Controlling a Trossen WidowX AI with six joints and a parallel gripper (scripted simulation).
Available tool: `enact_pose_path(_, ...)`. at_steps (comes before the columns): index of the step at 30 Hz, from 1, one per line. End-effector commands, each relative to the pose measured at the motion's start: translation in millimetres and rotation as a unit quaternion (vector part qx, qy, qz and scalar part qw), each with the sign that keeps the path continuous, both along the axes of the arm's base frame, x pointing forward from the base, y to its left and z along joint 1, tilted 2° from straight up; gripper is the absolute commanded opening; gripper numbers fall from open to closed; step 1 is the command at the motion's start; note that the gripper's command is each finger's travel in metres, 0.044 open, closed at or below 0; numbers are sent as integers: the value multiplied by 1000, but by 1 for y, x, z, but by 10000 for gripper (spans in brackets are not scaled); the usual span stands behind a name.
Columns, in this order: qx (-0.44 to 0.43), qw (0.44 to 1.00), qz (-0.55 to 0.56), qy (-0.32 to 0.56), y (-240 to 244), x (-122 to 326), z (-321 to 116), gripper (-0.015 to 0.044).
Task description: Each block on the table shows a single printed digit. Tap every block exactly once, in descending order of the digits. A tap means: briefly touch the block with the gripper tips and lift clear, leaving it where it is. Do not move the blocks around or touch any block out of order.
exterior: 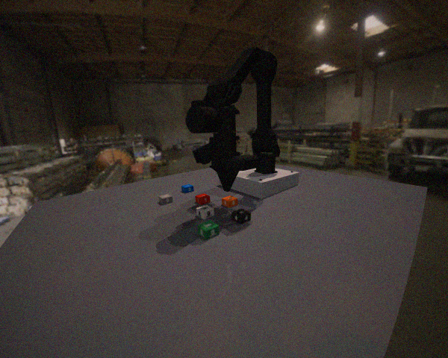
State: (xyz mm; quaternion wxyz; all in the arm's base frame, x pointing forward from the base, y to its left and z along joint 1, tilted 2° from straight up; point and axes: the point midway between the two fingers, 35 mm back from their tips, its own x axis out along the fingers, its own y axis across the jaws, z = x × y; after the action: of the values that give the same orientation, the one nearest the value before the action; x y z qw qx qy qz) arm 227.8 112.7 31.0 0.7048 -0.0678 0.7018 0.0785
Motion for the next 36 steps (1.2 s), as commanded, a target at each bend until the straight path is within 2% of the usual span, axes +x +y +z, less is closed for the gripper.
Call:
enact_pose_path(1, -2, 1000, -3, 6, -1, -3, -10, 20)
enact_pose_path(21, -2, 1000, -3, 6, -1, -3, -31, 20)
enact_pose_path(24, -2, 1000, -3, 5, -1, -2, -4, 20)
enact_pose_path(29, -2, 1000, -3, 6, -1, -2, 2, 20)
enact_pose_path(34, -2, 1000, -3, 5, -1, -1, 69, 20)
enact_pose_path(36, -2, 1000, -3, 5, -2, -2, 80, 20)
